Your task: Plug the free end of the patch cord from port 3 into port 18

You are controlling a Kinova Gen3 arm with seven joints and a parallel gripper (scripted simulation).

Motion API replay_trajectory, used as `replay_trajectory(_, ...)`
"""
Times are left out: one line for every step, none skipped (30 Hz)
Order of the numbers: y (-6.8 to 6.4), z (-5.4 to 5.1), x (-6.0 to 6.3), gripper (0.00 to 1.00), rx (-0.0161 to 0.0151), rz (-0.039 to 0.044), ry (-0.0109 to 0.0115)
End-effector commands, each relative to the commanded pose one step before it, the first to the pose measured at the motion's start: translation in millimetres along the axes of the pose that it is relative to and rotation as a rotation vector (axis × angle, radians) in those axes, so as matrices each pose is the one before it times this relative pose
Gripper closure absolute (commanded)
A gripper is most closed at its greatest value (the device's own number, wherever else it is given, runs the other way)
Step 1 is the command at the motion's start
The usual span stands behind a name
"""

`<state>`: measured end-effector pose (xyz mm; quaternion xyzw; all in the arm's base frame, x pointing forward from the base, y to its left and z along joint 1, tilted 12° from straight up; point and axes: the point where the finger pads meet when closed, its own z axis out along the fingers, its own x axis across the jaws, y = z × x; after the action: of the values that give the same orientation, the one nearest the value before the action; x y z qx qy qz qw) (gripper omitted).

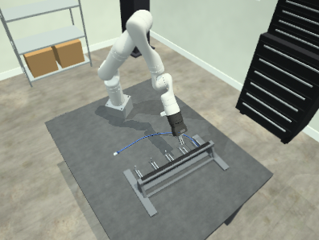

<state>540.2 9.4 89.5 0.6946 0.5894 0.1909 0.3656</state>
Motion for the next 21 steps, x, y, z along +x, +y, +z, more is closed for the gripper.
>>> replay_trajectory(-5.45, 11.57, -5.2, 1.0, 0.01104, 0.00051, -0.01228)
replay_trajectory(0.0, 2.03, 0.0, 1.0, 0.0, 0.0, 0.0)
replay_trajectory(-0.01, 1.7, 0.0, 1.0, 0.00001, 0.00001, 0.00001)
replay_trajectory(0.01, 1.42, 0.0, 1.0, -0.00001, -0.00001, -0.00001)
replay_trajectory(0.0, 1.1, 0.0, 1.0, 0.0, 0.0, 0.0)
replay_trajectory(0.0, 0.82, 0.0, 1.0, 0.0, 0.0, 0.0)
replay_trajectory(0.0, 0.57, 0.0, 1.0, 0.0, 0.0, 0.0)
replay_trajectory(0.0, 0.0, 0.0, 1.0, 0.0, 0.0, 0.0)
replay_trajectory(0.0, 0.0, 0.0, 1.0, 0.0, 0.0, 0.0)
replay_trajectory(0.0, 0.36, 0.0, 1.0, 0.0, 0.0, 0.0)
replay_trajectory(0.0, 0.19, 0.0, 1.0, 0.0, 0.0, 0.0)
replay_trajectory(0.0, 0.07, 0.0, 1.0, 0.0, 0.0, 0.0)
replay_trajectory(0.0, 0.01, 0.0, 1.0, 0.0, 0.0, 0.0)
replay_trajectory(0.0, 0.0, 0.0, 1.0, 0.0, 0.0, 0.0)
replay_trajectory(-0.06, 0.04, -0.03, 1.0, 0.00011, -0.00003, -0.00008)
replay_trajectory(-0.04, 0.03, -0.02, 1.0, 0.00008, -0.00002, -0.00006)
replay_trajectory(-0.03, 0.02, -0.01, 1.0, 0.00006, -0.00002, -0.00004)
replay_trajectory(-0.02, 0.01, -0.01, 1.0, 0.00004, -0.00002, -0.00002)
replay_trajectory(-0.01, 0.01, 0.0, 1.0, 0.00002, -0.00001, -0.00001)
replay_trajectory(-0.01, 0.0, 0.0, 1.0, 0.00001, -0.00001, 0.0)
replay_trajectory(0.0, 0.0, 0.0, 1.0, 0.0, 0.0, 0.0)
